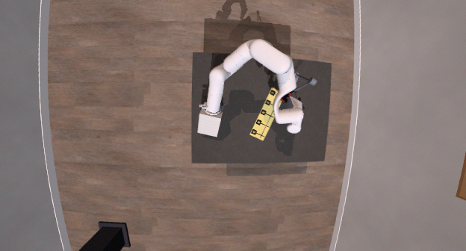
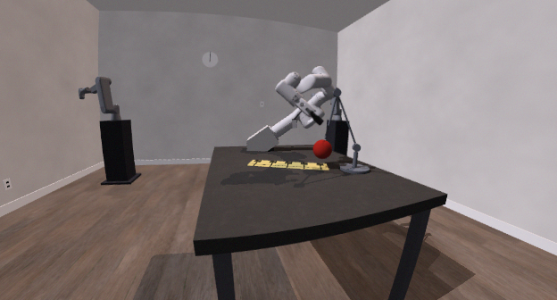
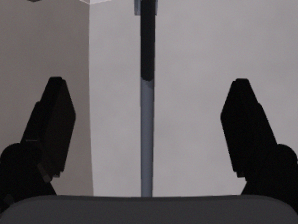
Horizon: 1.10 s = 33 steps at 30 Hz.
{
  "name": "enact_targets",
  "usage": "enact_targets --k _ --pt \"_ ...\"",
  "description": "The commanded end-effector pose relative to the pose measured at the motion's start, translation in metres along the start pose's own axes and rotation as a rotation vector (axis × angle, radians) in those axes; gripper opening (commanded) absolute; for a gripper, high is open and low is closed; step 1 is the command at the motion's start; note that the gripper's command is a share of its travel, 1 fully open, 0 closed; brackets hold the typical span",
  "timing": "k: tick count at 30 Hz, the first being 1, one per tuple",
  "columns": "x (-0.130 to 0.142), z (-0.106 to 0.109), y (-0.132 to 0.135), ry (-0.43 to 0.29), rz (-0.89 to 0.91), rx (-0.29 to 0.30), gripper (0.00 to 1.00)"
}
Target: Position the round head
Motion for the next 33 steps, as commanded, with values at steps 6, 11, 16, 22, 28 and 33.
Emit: enact_targets --k 6,11,16,22,28,33 --pt "0.001 0.030 0.000 0.002 0.004 -0.003 1.00" --pt "0.001 0.050 0.000 0.002 0.003 -0.004 1.00" --pt "0.001 0.071 0.000 0.002 0.003 -0.004 1.00" --pt "0.001 0.070 0.000 0.002 0.003 -0.005 1.00" --pt "0.001 0.068 0.000 0.003 0.003 -0.005 1.00" --pt "0.001 0.067 0.000 0.003 0.003 -0.006 1.00"
Point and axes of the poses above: the point where the finger pads meet when closed, its own z axis back along the fingers, its own y axis across the jaws, x = y × z, the point moved 10 cm from there along z, back along the fingers, and after that the axes turned 6 degrees about z, right-handed, at the moved point
